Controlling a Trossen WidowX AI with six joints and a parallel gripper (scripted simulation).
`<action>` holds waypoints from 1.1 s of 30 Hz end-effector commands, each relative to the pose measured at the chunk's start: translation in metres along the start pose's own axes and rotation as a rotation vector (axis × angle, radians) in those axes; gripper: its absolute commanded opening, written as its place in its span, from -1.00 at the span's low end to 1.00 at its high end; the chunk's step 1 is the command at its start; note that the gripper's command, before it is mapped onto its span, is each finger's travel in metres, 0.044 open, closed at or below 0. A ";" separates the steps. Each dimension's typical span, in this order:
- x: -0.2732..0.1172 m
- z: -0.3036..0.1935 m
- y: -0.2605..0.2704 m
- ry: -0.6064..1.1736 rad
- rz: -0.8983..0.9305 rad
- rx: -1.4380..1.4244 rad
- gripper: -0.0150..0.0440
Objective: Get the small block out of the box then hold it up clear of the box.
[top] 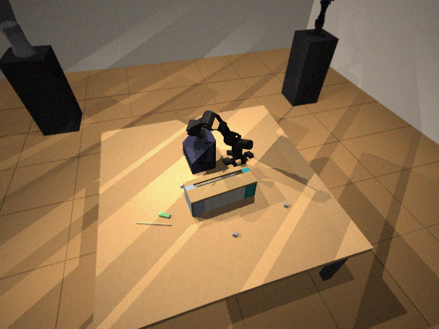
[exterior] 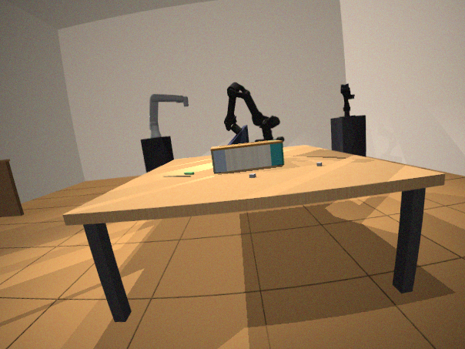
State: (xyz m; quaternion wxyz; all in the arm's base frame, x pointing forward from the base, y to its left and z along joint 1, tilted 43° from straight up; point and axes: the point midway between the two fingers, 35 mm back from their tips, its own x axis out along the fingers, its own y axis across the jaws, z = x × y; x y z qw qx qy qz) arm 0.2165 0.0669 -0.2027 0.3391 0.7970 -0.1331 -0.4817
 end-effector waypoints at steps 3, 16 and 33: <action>-0.027 -0.012 0.002 0.003 0.004 -0.003 -0.49; -0.049 -0.024 0.008 -0.007 -0.038 -0.098 -0.49; -0.091 -0.052 0.029 0.036 -0.132 -0.283 -0.49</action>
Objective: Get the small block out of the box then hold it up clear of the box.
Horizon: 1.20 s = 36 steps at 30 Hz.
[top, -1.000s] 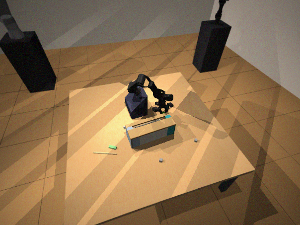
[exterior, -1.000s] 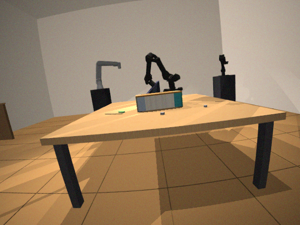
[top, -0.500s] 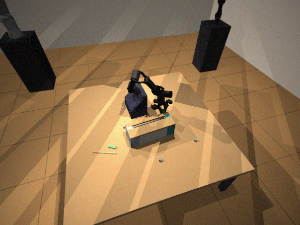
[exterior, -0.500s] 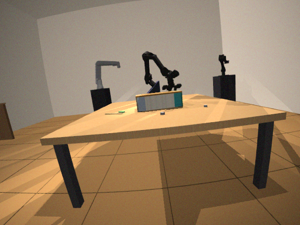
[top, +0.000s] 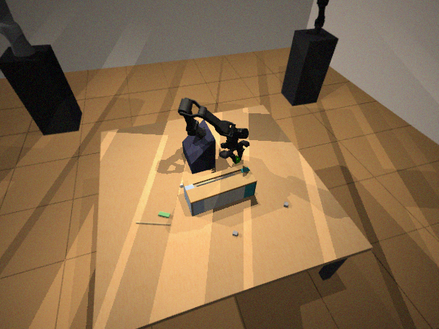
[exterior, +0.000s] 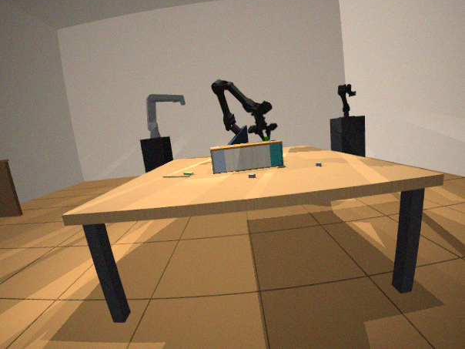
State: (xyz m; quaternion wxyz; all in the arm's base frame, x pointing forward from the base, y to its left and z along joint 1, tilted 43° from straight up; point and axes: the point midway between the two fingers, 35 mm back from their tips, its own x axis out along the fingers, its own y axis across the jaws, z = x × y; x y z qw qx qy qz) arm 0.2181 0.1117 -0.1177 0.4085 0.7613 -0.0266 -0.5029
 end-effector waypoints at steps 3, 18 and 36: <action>-0.018 -0.008 0.009 0.025 -0.037 -0.073 -0.49; -0.038 -0.013 0.021 0.060 -0.076 -0.167 -0.49; -0.038 -0.013 0.021 0.060 -0.076 -0.167 -0.49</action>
